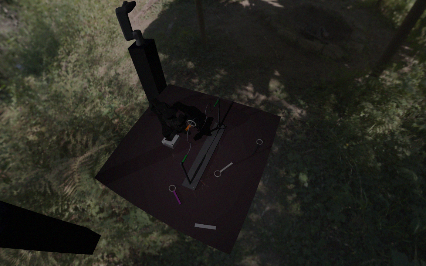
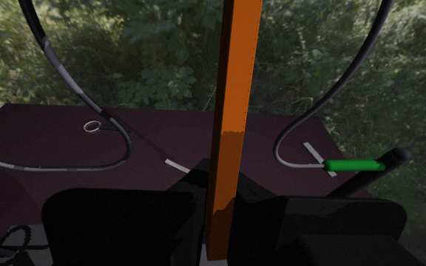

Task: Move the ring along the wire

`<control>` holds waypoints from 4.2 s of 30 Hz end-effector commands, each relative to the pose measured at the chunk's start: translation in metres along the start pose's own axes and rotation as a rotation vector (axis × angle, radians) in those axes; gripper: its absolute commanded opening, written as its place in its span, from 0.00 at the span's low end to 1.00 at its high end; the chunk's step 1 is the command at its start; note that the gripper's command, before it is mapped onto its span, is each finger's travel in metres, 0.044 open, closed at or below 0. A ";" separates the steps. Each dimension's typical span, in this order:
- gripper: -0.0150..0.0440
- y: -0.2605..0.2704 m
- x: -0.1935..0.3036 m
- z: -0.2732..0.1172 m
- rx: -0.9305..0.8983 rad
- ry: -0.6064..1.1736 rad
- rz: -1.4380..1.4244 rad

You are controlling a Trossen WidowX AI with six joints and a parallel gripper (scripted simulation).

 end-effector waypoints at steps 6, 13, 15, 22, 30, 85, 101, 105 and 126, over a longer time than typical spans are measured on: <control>0.00 0.003 0.000 -0.002 0.072 -0.006 -0.108; 0.00 0.005 0.001 -0.002 0.122 -0.005 -0.186; 0.00 0.005 0.001 -0.002 0.136 -0.005 -0.208; 0.00 0.007 0.002 -0.001 0.186 -0.005 -0.286; 0.00 0.009 0.003 0.000 0.243 -0.005 -0.375; 0.00 0.013 0.015 0.007 0.620 -0.010 -0.989; 0.00 0.012 0.018 0.009 0.724 -0.010 -1.168; 0.00 0.012 0.019 0.009 0.749 -0.010 -1.213; 0.00 0.009 0.022 0.011 0.883 -0.009 -1.449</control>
Point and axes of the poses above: the point midway between the two fingers, 35 mm back from their tips, its own z axis out along the fingers, its own y axis across the jaws, x = y × z, the point moved 10 cm from there along -z, back along the fingers, and after that the axes turned 10 degrees about -z, right-handed, at the moved point
